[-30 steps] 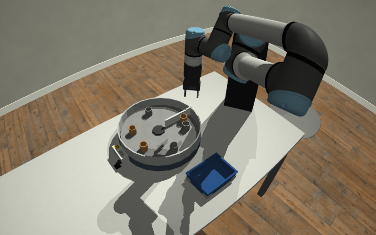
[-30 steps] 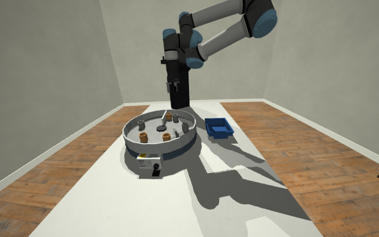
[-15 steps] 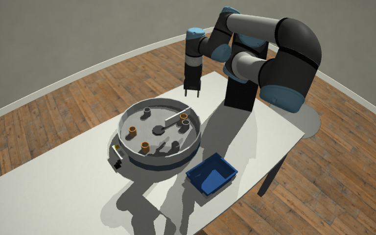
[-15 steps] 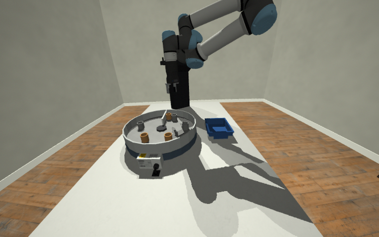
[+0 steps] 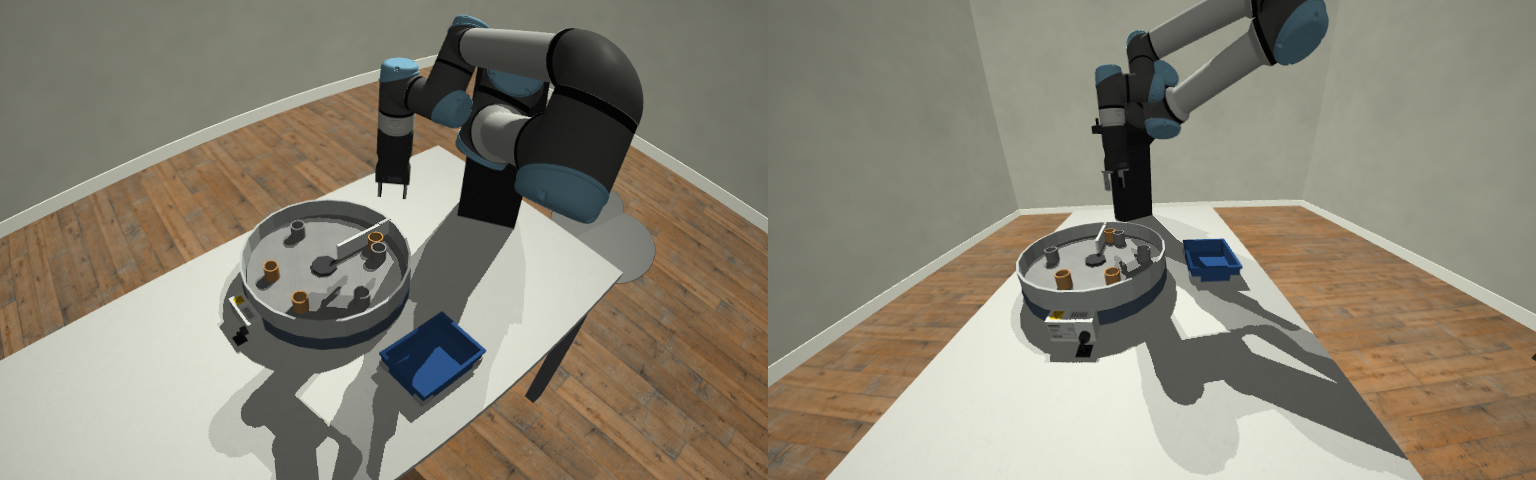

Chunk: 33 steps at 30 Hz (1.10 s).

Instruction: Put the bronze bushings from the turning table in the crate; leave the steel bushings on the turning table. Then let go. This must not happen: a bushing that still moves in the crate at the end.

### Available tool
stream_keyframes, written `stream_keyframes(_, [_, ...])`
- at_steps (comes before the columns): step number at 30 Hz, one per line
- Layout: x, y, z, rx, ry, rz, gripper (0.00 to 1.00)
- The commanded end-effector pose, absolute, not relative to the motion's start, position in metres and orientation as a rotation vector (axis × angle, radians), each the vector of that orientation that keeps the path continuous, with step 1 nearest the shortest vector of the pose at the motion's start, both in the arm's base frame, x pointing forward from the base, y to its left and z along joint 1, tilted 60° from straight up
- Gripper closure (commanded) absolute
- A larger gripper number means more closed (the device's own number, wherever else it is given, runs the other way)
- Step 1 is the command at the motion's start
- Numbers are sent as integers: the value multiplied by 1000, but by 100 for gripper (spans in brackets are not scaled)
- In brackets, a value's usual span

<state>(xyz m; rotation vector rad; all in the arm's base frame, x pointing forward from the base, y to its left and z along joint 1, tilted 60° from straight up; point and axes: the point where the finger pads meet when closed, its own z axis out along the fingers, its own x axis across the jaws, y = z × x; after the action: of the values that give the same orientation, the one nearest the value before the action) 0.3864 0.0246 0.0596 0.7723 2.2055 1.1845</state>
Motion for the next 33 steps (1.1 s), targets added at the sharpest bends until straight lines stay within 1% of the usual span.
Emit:
stream_keyframes(1, [397, 24, 33, 779, 2217, 1173, 0])
stream_keyframes(6, [397, 24, 33, 779, 2217, 1173, 0])
stream_keyframes(7, [391, 24, 52, 775, 2209, 1179, 0])
stream_keyframes(11, [407, 23, 20, 785, 2225, 1162, 0])
stream_keyframes(23, [407, 23, 20, 785, 2225, 1162, 0])
stream_keyframes(24, [391, 24, 52, 774, 2209, 1179, 0])
stream_keyframes(28, [407, 23, 20, 785, 2225, 1162, 0])
stream_keyframes(33, [407, 23, 20, 785, 2225, 1162, 0])
